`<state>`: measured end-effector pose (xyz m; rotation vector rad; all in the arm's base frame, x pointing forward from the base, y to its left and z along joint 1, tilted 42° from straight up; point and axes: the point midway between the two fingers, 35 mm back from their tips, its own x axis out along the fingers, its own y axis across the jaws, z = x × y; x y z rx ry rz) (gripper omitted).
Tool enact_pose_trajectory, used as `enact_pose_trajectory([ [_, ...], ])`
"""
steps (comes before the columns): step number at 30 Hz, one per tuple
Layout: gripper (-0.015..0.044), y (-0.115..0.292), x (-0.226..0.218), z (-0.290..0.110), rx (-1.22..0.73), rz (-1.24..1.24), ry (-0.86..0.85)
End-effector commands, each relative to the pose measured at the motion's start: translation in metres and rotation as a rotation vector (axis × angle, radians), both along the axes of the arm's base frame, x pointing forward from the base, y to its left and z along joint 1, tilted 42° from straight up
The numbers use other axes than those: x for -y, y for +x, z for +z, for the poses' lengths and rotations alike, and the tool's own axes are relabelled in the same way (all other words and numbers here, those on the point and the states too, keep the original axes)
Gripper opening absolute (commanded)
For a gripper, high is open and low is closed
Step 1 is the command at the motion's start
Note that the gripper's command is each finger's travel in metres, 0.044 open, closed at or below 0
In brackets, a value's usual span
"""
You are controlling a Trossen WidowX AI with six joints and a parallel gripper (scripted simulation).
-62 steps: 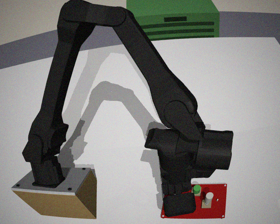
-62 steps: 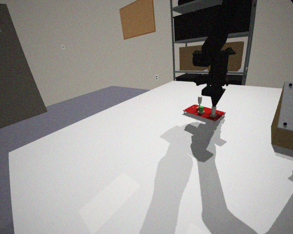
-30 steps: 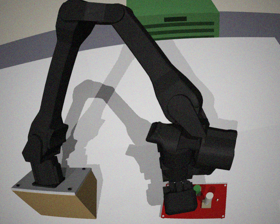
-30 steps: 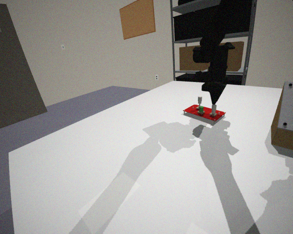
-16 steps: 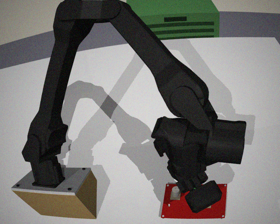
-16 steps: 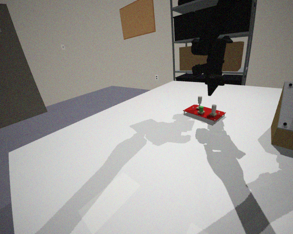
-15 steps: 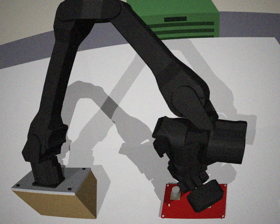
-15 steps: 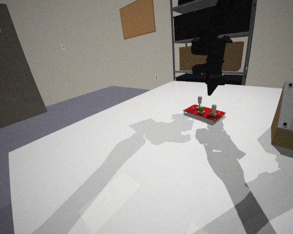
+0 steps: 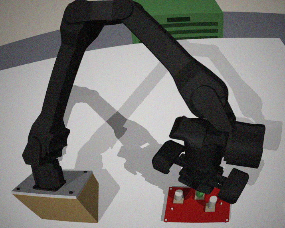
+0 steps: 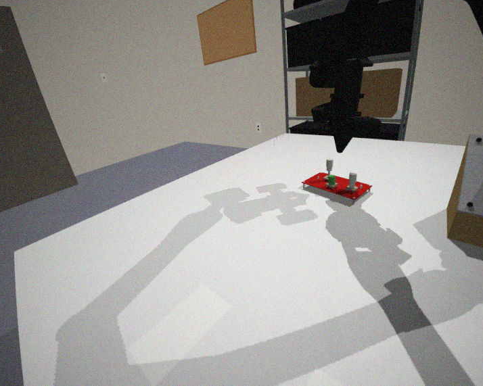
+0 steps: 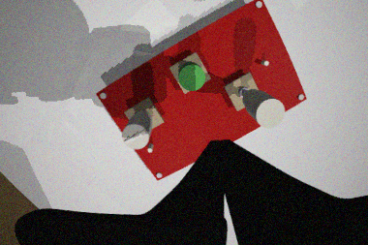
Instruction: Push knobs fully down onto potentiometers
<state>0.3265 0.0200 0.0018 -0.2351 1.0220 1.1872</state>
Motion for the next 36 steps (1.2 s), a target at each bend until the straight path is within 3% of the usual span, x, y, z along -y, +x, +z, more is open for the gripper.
enact_pose_trajectory([
  [1,0.0000,0.004,0.003,-0.002,0.079,0.115,-0.003],
  [30,0.0000,0.034,0.020,0.002,0.700,0.894,0.028],
  [36,0.0000,0.036,0.021,0.002,0.733,0.933,0.030],
])
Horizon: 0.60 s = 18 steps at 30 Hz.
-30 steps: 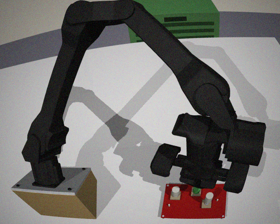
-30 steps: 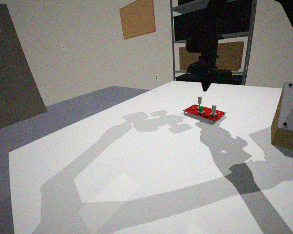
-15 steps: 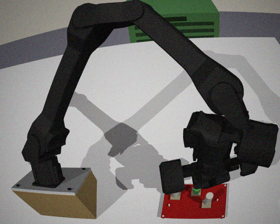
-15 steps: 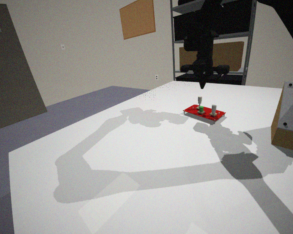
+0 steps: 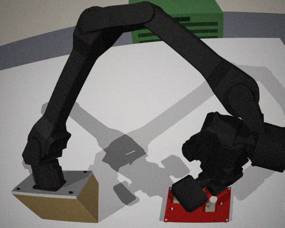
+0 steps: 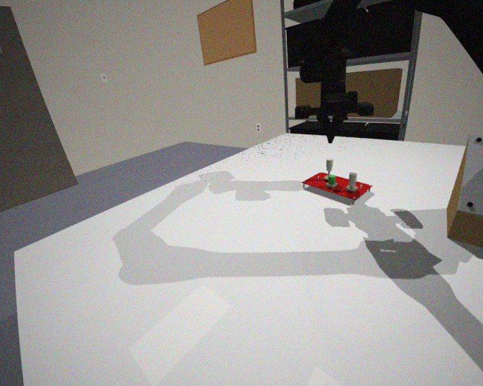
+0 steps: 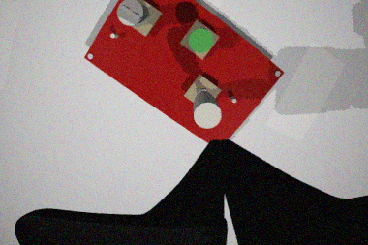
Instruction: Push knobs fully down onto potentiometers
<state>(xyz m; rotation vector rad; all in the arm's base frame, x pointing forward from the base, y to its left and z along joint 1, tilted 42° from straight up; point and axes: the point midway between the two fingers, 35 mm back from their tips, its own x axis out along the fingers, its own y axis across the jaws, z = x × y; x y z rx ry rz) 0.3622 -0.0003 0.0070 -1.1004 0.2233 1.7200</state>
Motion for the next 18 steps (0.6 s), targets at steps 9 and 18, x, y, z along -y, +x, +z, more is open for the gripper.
enact_pose_trajectory([
  [9,0.0000,-0.001,-0.012,-0.018,0.011,0.027,0.000],
  [18,0.0000,-0.001,-0.015,-0.021,0.011,0.027,0.000],
])
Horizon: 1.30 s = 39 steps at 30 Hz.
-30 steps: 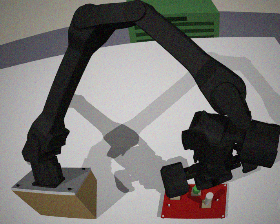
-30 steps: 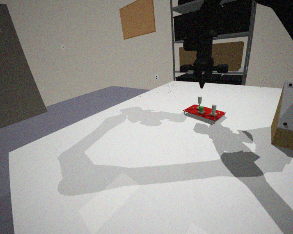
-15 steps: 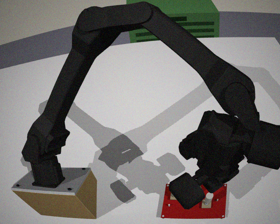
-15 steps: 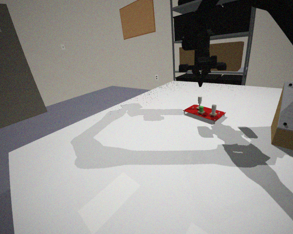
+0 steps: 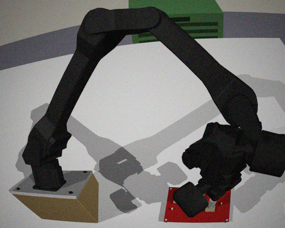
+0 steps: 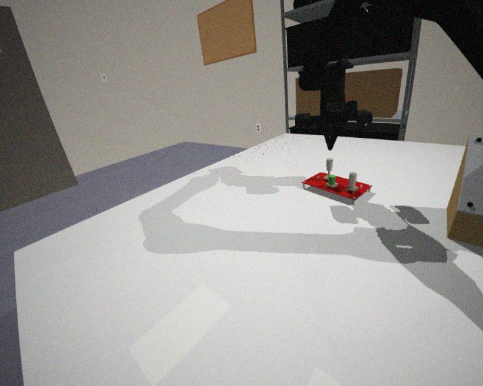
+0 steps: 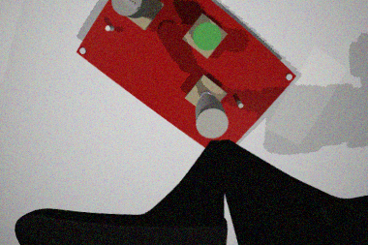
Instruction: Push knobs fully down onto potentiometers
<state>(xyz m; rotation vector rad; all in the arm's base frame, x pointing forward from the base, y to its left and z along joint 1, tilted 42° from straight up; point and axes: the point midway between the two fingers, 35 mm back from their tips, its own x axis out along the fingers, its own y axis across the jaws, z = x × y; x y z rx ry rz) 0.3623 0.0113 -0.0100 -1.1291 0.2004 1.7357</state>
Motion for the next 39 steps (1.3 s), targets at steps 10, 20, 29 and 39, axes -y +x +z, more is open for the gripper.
enact_pose_trajectory([
  [10,0.0000,-0.002,-0.014,-0.016,-0.009,-0.003,0.007],
  [20,0.0000,-0.002,-0.014,-0.016,-0.009,-0.003,0.007],
  [29,0.0000,-0.002,-0.015,-0.017,-0.009,-0.003,0.007],
  [39,0.0000,-0.003,-0.017,-0.019,-0.009,-0.003,0.007],
])
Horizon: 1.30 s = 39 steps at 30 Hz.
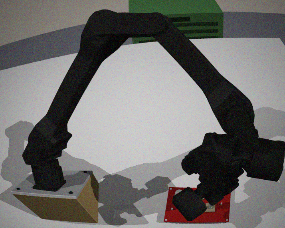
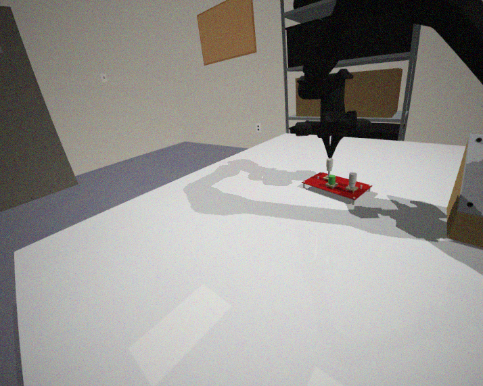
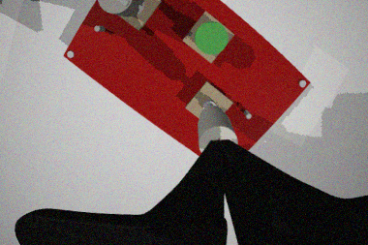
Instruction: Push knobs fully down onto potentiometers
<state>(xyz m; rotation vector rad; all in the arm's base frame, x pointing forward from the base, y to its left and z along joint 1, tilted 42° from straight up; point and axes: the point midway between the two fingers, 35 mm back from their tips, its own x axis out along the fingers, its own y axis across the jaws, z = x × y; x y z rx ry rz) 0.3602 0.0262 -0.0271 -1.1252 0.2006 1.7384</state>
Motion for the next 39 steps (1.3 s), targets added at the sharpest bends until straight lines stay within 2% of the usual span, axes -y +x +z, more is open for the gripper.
enact_pose_trajectory([
  [1,0.0000,-0.0006,-0.0019,-0.0017,-0.005,-0.004,0.005],
  [39,0.0000,-0.0010,-0.0066,-0.0070,-0.005,-0.004,0.005],
])
